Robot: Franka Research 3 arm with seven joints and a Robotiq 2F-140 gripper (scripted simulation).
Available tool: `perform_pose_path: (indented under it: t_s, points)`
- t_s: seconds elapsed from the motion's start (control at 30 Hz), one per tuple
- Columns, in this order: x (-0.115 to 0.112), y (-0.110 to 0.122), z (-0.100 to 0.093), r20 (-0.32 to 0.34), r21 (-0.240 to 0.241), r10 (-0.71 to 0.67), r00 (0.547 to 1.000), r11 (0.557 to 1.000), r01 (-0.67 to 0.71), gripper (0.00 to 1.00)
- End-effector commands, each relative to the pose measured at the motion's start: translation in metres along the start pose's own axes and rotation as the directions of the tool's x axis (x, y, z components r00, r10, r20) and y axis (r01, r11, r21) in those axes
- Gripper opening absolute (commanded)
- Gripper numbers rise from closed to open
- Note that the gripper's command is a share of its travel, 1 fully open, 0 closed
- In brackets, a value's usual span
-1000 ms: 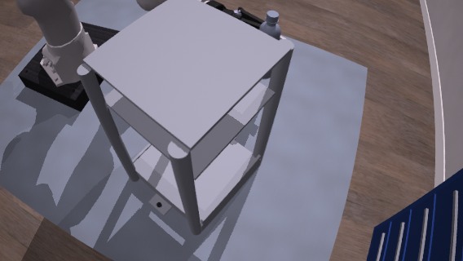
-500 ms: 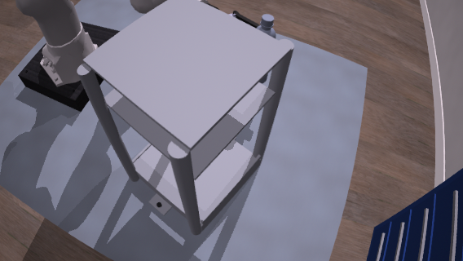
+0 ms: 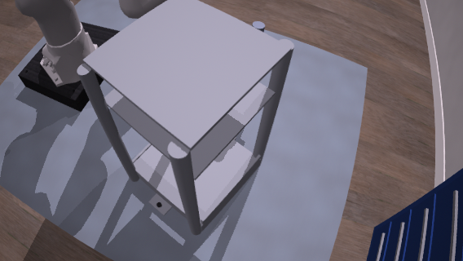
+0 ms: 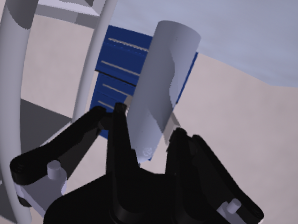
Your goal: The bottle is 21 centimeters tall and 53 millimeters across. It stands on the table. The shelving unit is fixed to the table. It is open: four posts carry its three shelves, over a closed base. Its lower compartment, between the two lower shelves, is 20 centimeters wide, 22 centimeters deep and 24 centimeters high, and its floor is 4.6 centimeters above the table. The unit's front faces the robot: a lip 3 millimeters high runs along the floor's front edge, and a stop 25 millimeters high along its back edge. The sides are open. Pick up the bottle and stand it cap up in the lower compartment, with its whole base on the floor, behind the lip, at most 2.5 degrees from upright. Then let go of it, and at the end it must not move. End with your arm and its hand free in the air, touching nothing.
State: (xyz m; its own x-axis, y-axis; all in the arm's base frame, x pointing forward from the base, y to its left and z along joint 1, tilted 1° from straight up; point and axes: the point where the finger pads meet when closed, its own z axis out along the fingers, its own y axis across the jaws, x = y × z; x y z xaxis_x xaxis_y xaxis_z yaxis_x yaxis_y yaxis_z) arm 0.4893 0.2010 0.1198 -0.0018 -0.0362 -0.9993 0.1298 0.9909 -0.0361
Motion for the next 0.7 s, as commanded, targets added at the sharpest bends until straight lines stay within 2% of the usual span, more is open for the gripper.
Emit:
perform_pose_path:
  t_s: [0.0,0.43,0.67]
  points:
    - [-0.005,-0.010,0.002,0.013,-0.003,0.031,0.999,1.000,-0.031,0.00]
    - [-0.004,-0.036,0.002,0.013,-0.003,0.031,0.999,1.000,-0.031,0.00]
    - [-0.004,-0.043,0.002,0.013,-0.003,0.031,0.999,1.000,-0.031,0.00]
